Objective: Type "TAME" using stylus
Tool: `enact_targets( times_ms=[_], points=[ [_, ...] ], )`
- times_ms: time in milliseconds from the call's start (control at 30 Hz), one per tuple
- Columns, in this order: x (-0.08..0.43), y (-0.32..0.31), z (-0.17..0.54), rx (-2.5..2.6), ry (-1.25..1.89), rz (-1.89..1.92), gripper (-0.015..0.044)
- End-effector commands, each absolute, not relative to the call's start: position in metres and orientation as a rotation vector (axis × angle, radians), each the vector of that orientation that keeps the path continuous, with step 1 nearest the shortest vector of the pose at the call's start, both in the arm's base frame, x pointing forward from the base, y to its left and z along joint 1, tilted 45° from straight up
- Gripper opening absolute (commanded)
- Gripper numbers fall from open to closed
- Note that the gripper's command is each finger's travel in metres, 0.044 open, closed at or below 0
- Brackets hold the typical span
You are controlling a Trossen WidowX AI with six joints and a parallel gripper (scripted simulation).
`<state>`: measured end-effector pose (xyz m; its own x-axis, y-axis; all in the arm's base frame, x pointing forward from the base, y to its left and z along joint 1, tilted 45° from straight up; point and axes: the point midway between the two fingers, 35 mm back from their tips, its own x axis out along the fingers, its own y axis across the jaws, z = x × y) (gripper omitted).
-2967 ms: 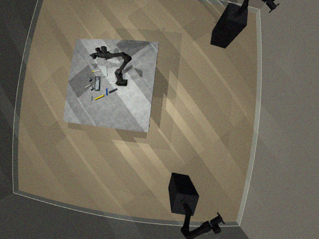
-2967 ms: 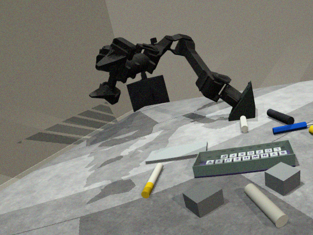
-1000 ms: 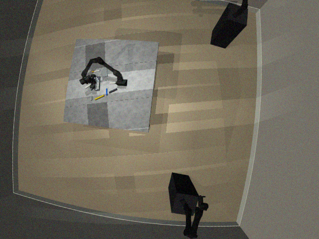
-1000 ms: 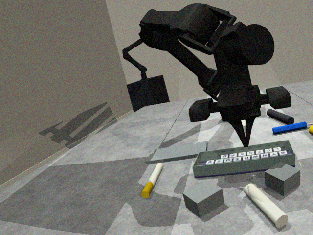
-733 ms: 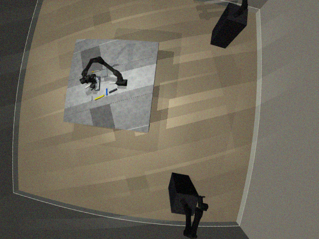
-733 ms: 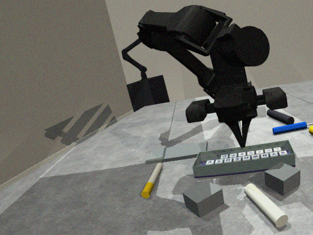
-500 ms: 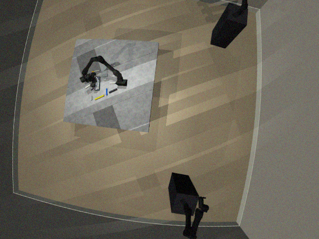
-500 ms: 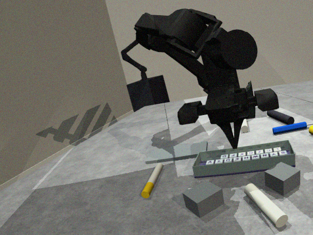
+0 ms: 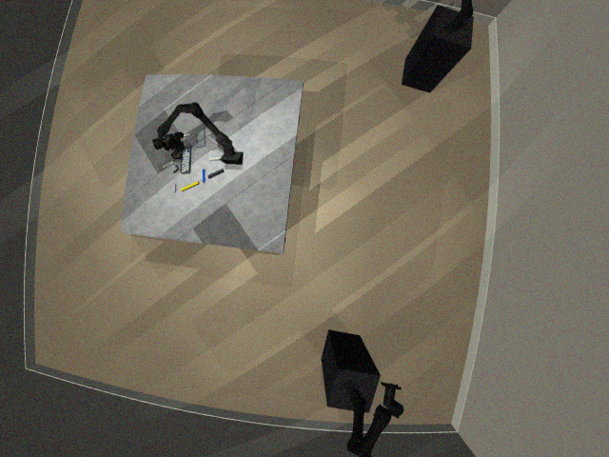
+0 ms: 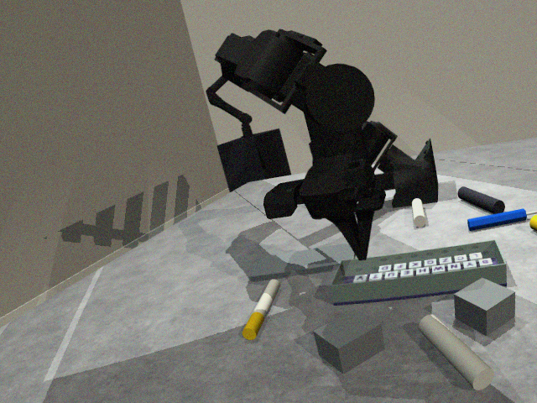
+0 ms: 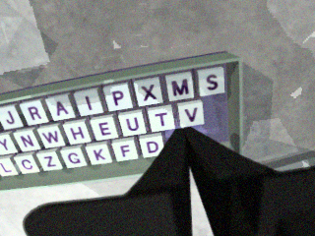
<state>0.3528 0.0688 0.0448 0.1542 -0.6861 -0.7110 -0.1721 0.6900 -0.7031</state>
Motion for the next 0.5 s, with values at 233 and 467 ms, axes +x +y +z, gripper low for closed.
enact_targets(
  times_ms=[233, 467],
  points=[
    [0.318, 0.079, 0.027, -0.783, 1.403, -0.424, 0.0],
    [0.318, 0.081, 0.025, -0.783, 1.403, -0.423, 0.0]
  ],
)
